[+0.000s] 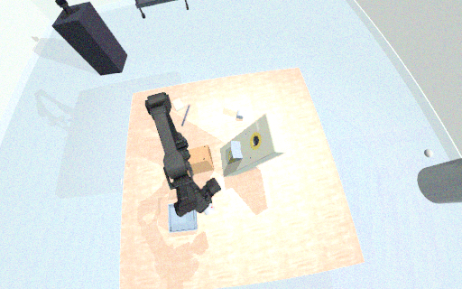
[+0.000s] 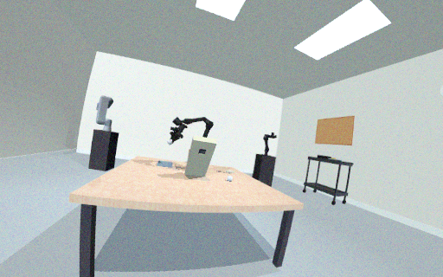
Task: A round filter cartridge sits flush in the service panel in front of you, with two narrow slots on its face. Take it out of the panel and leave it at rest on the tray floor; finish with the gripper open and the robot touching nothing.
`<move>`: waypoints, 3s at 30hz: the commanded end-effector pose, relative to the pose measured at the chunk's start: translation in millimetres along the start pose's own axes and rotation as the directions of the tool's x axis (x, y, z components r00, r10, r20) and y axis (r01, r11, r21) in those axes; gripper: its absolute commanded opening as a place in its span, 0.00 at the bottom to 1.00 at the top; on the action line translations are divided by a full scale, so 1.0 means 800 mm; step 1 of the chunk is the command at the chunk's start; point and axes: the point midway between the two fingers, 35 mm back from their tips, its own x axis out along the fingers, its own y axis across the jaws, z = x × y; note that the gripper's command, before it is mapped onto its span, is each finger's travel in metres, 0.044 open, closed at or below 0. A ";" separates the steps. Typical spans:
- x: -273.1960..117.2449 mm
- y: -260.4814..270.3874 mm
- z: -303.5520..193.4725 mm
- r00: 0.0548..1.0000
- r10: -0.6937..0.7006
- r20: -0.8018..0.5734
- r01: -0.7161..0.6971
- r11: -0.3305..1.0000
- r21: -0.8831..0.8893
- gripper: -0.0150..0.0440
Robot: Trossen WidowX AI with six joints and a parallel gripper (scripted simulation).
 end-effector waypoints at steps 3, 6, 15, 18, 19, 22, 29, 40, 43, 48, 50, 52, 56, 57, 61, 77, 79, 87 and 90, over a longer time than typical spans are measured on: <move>0.014 -0.029 -0.004 0.999 -0.043 0.011 0.043 0.997 0.066 0.25; 0.028 -0.059 -0.013 0.996 -0.082 0.014 0.080 0.989 0.127 0.25; 0.067 -0.128 -0.055 0.987 -0.161 0.000 0.152 0.929 0.338 0.25; 0.076 -0.142 -0.067 0.984 -0.181 -0.007 0.170 0.908 0.382 0.25; 0.077 -0.146 -0.070 0.982 -0.188 -0.010 0.177 0.904 0.390 0.25; 0.087 -0.163 -0.086 0.975 -0.222 -0.023 0.210 0.879 0.427 0.25; 0.109 -0.202 -0.136 0.949 -0.306 -0.077 0.299 0.799 0.521 0.25; 0.131 -0.214 -0.162 0.938 -0.331 -0.100 0.329 0.767 0.550 0.25; 0.144 -0.215 -0.168 0.938 -0.331 -0.101 0.329 0.767 0.550 0.25; 0.165 -0.216 -0.181 0.938 -0.331 -0.101 0.330 0.767 0.550 0.25; 0.173 -0.216 -0.186 0.938 -0.331 -0.101 0.330 0.767 0.550 0.25; 0.181 -0.215 -0.191 0.938 -0.331 -0.102 0.330 0.767 0.550 0.25; 0.195 -0.213 -0.202 0.938 -0.331 -0.102 0.331 0.767 0.550 0.25; 0.196 -0.213 -0.203 0.938 -0.331 -0.102 0.331 0.767 0.550 0.25; 0.194 -0.212 -0.202 0.940 -0.324 -0.105 0.326 0.766 0.553 0.30; 0.194 -0.212 -0.202 0.940 -0.324 -0.105 0.326 0.766 0.553 1.00; 0.194 -0.212 -0.202 0.940 -0.324 -0.105 0.326 0.766 0.553 1.00; 0.121 -0.211 -0.158 0.941 -0.322 -0.105 0.325 0.768 0.552 1.00; 0.135 -0.213 -0.165 0.939 -0.326 -0.107 0.329 0.769 0.548 1.00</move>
